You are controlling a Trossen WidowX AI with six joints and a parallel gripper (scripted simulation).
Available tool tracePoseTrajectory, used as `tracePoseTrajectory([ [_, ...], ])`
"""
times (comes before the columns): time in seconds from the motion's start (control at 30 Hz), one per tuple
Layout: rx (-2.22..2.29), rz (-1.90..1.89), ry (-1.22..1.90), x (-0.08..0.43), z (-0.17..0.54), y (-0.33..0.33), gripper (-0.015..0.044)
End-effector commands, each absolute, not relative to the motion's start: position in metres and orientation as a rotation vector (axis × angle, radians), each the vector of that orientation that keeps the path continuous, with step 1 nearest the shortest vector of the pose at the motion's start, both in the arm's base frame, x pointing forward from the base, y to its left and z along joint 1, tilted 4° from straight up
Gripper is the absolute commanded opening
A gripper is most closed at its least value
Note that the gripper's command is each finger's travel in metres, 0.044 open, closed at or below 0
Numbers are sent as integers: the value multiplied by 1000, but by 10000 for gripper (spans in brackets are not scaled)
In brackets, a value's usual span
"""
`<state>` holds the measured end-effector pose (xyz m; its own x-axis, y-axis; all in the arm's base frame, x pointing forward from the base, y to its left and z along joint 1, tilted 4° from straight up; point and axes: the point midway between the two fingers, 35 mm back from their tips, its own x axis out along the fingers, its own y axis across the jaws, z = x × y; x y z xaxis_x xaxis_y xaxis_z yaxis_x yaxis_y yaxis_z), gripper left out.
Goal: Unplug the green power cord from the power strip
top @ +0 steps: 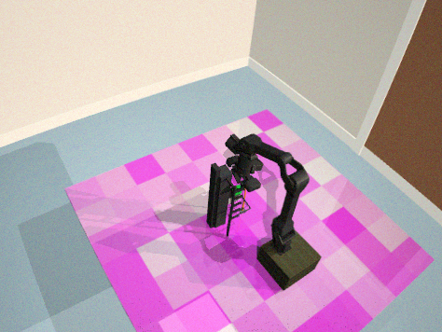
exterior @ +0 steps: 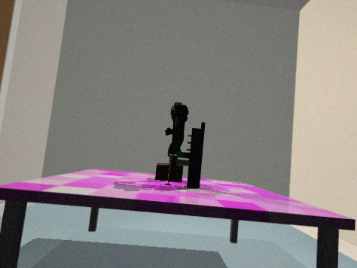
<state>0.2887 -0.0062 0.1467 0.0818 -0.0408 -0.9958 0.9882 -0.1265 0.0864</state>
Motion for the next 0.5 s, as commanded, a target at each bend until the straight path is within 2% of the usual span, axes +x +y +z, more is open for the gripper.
tracePoseTrajectory([
  [0.0,1311,-1265,1059,289,145,-1,160],
  [0.47,1311,-1265,1060,291,134,4,160],
])
